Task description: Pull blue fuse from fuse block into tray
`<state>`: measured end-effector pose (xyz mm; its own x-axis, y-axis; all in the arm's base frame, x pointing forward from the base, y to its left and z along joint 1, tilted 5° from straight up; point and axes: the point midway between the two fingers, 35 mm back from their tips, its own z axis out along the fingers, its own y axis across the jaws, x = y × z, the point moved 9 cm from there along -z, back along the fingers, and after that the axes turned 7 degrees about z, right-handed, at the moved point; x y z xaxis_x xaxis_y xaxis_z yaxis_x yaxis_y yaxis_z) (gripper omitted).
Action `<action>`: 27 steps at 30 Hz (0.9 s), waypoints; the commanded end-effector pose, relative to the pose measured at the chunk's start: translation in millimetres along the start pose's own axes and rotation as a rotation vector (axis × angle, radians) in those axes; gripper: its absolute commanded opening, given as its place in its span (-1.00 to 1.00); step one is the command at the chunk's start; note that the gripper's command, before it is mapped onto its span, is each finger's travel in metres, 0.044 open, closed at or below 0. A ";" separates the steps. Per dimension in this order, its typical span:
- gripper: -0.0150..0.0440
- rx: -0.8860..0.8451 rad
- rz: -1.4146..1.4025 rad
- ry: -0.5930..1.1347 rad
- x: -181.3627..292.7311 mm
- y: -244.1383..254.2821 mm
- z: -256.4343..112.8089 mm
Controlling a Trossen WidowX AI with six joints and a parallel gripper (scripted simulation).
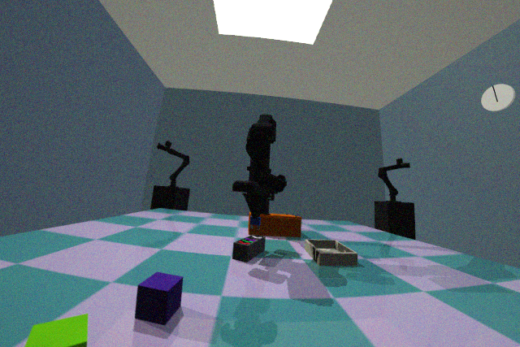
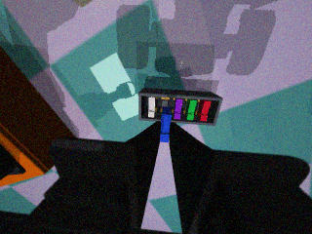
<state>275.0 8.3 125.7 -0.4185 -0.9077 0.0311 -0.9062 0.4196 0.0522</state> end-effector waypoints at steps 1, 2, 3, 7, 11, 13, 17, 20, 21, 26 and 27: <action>-0.49 0.002 -0.002 0.001 -11.4 1.9 -2.1; -0.49 0.002 -0.002 0.000 -16.5 3.0 -2.4; -0.49 0.003 -0.002 0.000 -21.6 4.1 -2.7; -0.49 0.003 -0.003 -0.003 -42.0 9.9 -3.6; -0.49 0.003 -0.003 -0.005 -62.4 17.3 -4.3; -0.49 0.003 -0.003 -0.006 -72.4 21.6 -4.6; -0.49 0.002 -0.003 -0.008 -92.3 31.7 -5.0; -0.49 0.002 -0.003 -0.010 -106.9 40.3 -5.2; -0.49 0.001 -0.003 -0.010 -111.7 43.4 -5.2; -0.49 -0.001 -0.003 -0.012 -135.0 60.4 -5.2; -0.49 -0.002 -0.003 -0.012 -139.5 64.2 -5.1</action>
<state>279.3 145.6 130.1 -0.4166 -0.9089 0.0192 -0.9076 0.4171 0.0479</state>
